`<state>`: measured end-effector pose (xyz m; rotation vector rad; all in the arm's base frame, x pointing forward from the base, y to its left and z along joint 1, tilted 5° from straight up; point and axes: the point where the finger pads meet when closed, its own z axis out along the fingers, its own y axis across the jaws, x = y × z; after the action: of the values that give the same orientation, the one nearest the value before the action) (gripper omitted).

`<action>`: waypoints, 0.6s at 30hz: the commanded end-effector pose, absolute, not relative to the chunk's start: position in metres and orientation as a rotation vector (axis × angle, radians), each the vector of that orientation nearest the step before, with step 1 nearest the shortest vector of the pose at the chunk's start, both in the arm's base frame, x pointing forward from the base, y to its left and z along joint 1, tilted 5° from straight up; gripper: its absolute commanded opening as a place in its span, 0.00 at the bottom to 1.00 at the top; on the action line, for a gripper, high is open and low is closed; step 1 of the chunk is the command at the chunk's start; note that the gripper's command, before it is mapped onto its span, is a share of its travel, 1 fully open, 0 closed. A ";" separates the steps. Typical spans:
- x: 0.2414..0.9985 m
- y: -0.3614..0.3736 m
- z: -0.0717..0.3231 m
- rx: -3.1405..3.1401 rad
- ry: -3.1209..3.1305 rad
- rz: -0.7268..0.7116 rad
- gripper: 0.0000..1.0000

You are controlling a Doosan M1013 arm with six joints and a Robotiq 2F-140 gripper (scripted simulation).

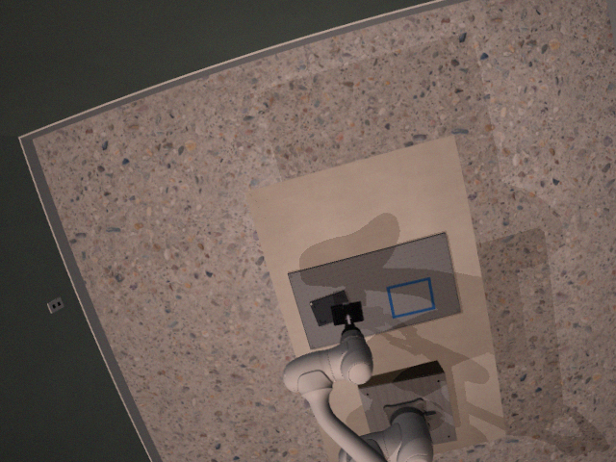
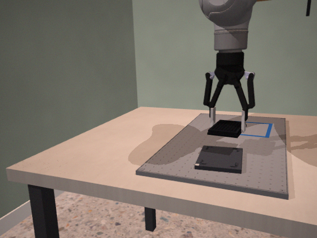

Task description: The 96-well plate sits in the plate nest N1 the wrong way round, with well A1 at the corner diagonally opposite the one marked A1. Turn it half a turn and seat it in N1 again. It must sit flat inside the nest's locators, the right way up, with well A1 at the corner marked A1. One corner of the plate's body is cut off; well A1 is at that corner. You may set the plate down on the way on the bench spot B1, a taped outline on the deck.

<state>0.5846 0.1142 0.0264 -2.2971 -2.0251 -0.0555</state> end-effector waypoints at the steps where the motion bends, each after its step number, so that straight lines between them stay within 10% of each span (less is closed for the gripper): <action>1: 0.583 0.103 0.025 -2.297 -2.025 -0.056 0.00; 18: 0.574 0.054 0.020 -2.297 -2.025 -0.056 0.00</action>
<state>0.5752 0.0622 0.0205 -2.2971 -2.0251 -0.0554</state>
